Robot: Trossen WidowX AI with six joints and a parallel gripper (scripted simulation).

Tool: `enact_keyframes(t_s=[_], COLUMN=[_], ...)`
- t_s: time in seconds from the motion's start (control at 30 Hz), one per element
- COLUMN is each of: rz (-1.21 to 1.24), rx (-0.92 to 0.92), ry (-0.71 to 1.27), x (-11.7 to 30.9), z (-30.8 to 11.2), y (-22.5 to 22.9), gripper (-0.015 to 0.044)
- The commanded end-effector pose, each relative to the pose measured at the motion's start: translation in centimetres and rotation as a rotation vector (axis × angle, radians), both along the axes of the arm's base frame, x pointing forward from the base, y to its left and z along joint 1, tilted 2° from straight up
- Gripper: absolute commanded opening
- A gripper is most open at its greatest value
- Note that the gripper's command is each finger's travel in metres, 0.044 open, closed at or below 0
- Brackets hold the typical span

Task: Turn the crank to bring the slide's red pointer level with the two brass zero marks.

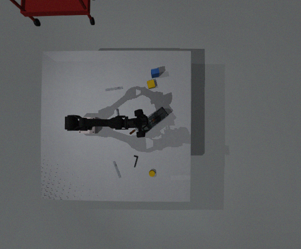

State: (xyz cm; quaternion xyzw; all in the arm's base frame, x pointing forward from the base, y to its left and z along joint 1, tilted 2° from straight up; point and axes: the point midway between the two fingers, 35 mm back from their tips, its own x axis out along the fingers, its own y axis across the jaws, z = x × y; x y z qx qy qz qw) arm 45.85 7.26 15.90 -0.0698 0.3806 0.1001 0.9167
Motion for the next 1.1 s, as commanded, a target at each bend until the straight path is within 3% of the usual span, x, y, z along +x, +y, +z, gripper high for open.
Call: enact_keyframes(t_s=[0.0,0.37,0.67,1.07], rz=[0.024,0.333,0.545,0.558], rx=[-0.002,-0.002,0.069,0.075], ry=[-0.008,0.061,-0.011,-0.022], x=[-0.4,-5.0,-9.2,-9.4], z=[1.9,0.5,1.0,-0.2], y=[-0.4,-5.5,-8.2,-8.4], gripper=[0.0440,0.0440,0.0440,0.0440])
